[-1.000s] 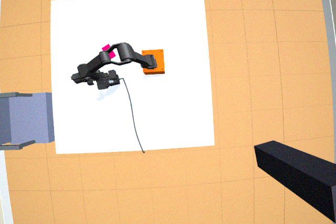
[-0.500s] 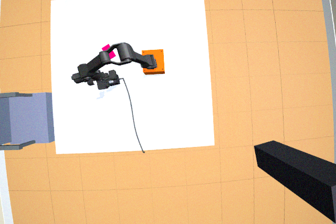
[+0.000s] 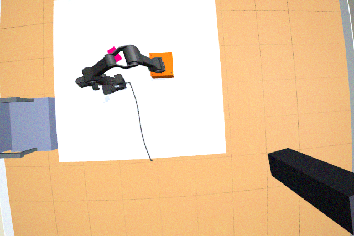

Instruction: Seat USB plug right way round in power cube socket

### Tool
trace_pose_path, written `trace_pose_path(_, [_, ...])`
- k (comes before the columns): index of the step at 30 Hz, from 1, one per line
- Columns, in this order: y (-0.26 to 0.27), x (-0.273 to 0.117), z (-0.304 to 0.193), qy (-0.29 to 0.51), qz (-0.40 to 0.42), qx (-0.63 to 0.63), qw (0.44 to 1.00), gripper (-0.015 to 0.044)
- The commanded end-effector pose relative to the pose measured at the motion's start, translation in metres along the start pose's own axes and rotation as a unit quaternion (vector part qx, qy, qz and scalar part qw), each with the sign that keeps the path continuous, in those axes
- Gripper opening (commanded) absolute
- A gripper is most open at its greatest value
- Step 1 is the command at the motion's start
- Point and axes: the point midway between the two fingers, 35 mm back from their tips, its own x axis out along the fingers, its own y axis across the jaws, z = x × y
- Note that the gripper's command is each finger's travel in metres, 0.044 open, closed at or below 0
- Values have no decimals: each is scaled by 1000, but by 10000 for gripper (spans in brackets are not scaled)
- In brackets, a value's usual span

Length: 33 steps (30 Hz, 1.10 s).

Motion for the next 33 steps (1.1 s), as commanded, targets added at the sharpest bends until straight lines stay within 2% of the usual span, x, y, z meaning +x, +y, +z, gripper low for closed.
trace_pose_path(1, [0,2,1,-3,1,-3,1000,0])
trace_pose_path(33, [1,6,1,-9,1,-4,1000,0])
